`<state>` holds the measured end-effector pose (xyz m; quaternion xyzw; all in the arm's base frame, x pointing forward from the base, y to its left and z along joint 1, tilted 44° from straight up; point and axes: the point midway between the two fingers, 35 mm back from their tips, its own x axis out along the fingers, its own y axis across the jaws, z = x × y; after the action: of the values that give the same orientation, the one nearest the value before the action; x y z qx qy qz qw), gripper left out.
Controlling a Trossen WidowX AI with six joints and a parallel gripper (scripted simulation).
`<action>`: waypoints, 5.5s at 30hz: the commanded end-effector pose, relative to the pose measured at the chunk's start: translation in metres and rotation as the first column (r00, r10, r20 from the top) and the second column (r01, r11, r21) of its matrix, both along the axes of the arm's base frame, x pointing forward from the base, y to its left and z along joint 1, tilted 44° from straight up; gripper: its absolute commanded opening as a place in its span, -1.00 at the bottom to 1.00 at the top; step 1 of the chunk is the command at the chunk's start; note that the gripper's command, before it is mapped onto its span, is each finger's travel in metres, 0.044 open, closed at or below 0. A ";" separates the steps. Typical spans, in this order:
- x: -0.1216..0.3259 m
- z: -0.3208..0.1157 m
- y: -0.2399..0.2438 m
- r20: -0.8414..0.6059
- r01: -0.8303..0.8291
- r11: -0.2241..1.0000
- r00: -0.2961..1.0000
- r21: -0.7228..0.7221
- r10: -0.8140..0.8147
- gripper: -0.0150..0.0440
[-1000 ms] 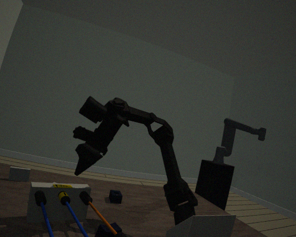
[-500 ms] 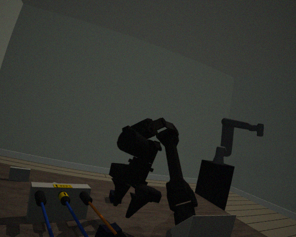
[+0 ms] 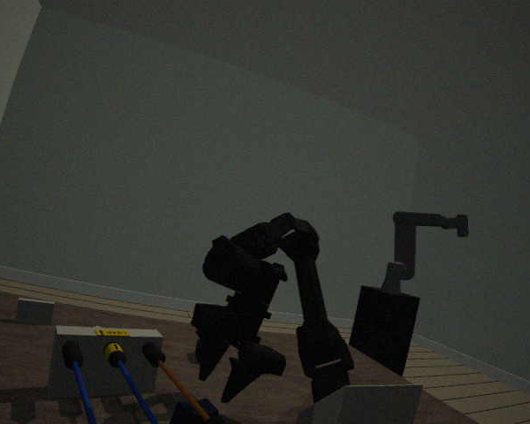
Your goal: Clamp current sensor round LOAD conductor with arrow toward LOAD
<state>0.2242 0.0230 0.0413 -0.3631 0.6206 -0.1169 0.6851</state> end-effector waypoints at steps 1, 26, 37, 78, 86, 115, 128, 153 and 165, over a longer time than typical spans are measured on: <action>0.001 -0.005 -0.005 -0.004 -0.002 1.000 1.000 -0.004 0.002 0.63; 0.006 -0.028 -0.024 0.001 0.001 1.000 1.000 -0.003 -0.001 0.43; 0.006 -0.028 -0.024 0.001 0.001 1.000 1.000 -0.003 -0.001 0.18; -0.045 -0.014 -0.034 -0.006 -0.003 1.000 1.000 -0.011 0.003 -0.05; -0.045 -0.014 -0.034 -0.006 -0.003 1.000 1.000 -0.011 0.003 0.63; -0.029 0.024 0.007 0.520 0.811 0.342 0.054 0.475 -0.852 0.59; -0.027 0.018 0.003 0.525 0.810 0.300 -0.012 0.504 -0.851 0.59; -0.029 -0.012 -0.025 0.526 0.809 0.300 -0.012 0.505 -0.851 0.59; -0.030 -0.017 -0.030 0.524 0.809 0.297 -0.017 0.508 -0.851 0.50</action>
<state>0.1945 -0.0077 0.0239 0.1780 0.3812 -0.6150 0.6669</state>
